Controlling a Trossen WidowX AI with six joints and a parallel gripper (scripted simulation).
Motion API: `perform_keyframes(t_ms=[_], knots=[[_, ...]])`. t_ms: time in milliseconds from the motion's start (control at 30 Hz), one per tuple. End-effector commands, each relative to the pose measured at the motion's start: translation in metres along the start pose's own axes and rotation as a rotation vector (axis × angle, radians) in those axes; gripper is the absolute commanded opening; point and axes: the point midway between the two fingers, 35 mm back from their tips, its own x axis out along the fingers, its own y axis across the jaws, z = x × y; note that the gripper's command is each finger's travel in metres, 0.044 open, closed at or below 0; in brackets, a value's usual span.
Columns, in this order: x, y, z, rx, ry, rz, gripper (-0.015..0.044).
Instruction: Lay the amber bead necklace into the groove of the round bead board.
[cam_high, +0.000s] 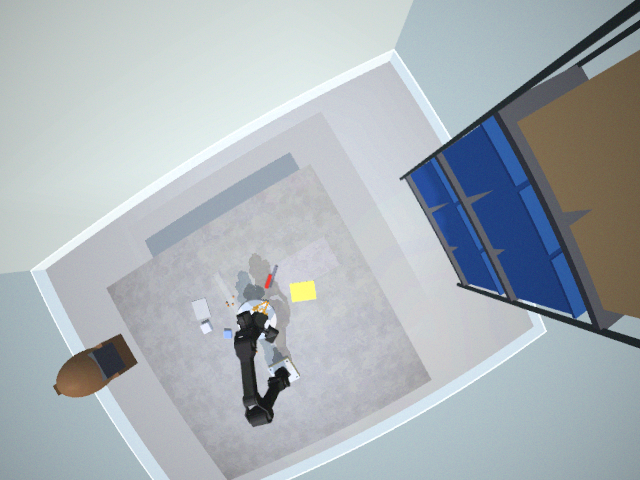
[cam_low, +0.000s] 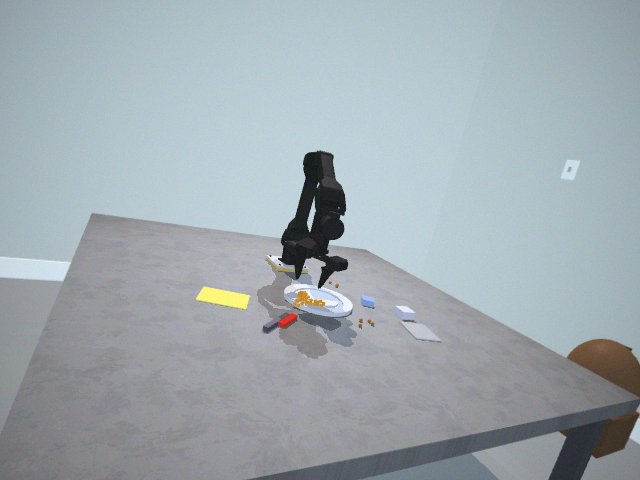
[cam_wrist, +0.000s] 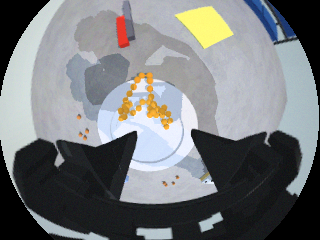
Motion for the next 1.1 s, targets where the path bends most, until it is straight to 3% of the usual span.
perform_keyframes(t_ms=[0, 100, 1067], knots=[[-0.006, -0.007, -0.004, -0.13, -0.006, 0.009, 0.0177], [-0.006, -0.007, -0.004, -0.13, -0.006, 0.009, 0.012], [0.03, -0.006, -0.004, -0.129, -0.006, 0.008, 0.012]])
